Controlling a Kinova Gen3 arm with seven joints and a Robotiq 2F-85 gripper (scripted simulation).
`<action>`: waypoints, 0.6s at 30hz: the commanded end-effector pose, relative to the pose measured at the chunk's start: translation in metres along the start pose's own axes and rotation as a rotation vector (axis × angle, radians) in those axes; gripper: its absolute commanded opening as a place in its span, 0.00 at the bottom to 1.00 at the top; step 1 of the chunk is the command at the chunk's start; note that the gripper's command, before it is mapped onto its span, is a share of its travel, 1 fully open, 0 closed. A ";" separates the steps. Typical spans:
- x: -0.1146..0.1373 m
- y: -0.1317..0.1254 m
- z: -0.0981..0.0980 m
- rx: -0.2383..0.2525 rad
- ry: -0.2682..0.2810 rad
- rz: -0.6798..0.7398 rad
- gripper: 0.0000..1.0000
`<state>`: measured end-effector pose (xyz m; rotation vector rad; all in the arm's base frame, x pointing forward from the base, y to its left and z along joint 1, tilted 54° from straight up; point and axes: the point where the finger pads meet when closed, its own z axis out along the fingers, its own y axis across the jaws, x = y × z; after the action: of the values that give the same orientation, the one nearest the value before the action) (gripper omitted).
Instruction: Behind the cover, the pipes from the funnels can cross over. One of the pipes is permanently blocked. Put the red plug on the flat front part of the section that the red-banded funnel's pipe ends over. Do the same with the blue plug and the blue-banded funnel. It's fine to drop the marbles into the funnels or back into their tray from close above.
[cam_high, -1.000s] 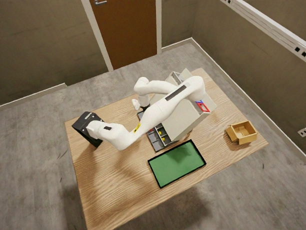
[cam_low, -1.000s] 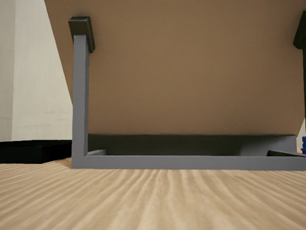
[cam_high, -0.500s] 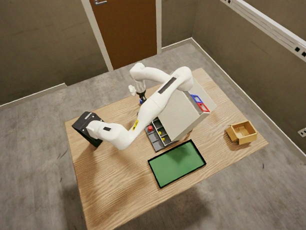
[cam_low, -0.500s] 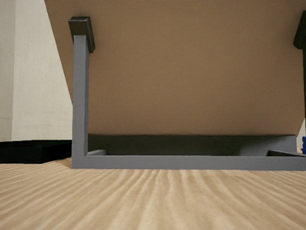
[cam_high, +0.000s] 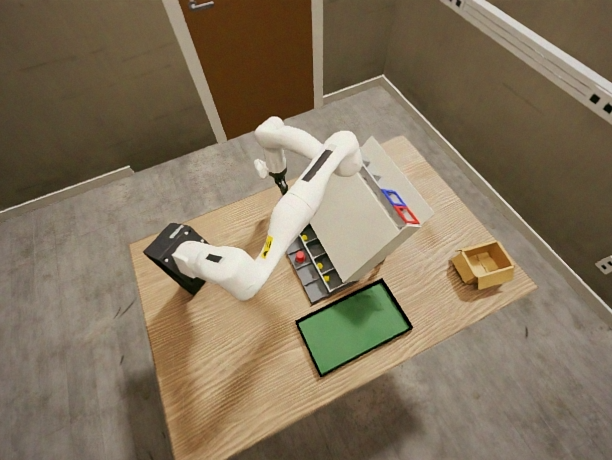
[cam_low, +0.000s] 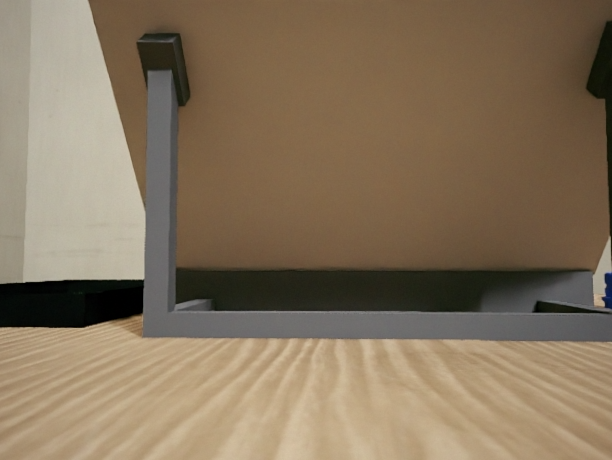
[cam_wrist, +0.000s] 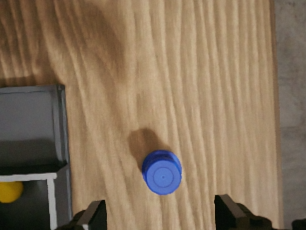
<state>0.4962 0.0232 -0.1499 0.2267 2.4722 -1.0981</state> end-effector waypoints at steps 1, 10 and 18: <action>-0.001 0.008 0.003 -0.003 -0.002 0.000 0.70; -0.001 0.008 0.003 -0.003 -0.002 0.000 0.70; -0.001 0.008 0.002 -0.001 0.001 -0.351 0.70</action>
<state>0.5007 0.0258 -0.1565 0.0785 2.5038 -1.1357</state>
